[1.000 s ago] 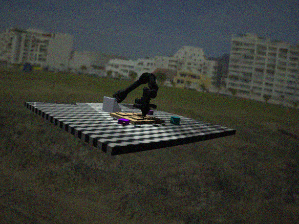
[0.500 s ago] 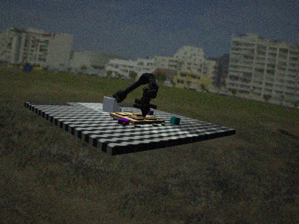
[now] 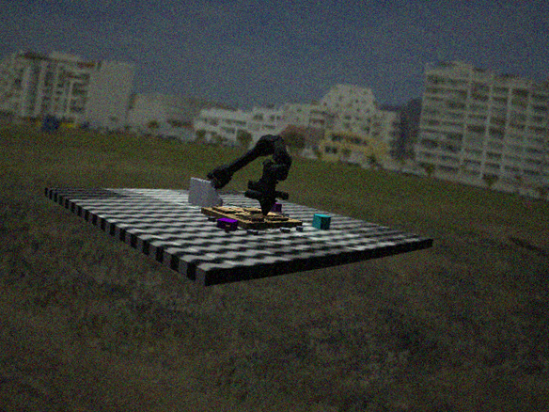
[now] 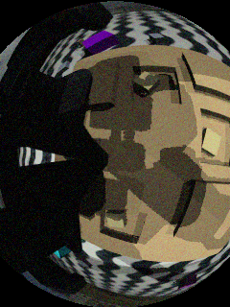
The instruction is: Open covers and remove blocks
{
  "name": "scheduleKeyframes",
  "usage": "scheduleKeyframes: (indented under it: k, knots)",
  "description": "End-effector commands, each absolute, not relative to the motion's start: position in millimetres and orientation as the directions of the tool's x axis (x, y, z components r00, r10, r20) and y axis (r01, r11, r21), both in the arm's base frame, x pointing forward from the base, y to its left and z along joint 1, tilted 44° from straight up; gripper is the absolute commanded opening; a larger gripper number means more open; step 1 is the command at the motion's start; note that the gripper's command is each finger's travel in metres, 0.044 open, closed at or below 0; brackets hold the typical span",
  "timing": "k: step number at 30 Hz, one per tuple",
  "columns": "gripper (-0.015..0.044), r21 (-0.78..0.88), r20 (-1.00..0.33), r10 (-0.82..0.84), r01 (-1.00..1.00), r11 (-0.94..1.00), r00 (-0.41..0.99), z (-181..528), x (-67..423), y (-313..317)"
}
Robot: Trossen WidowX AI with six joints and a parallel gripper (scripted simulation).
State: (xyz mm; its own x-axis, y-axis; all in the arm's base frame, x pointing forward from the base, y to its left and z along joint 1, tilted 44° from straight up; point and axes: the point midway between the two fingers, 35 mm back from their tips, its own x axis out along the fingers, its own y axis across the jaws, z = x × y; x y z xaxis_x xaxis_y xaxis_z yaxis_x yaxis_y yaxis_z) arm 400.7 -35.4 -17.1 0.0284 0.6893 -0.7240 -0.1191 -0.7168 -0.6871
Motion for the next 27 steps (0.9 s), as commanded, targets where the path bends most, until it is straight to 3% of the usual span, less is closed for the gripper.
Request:
scheduleKeyframes:
  k: [1,27]
  knots:
    - [0.0,-0.684,-0.727,0.686,-0.111,-0.721,0.03,-13.7,402.7,-39.5]
    - [0.0,-0.683,-0.729,0.684,-0.112,-0.722,0.029,9.8,402.7,-64.3]
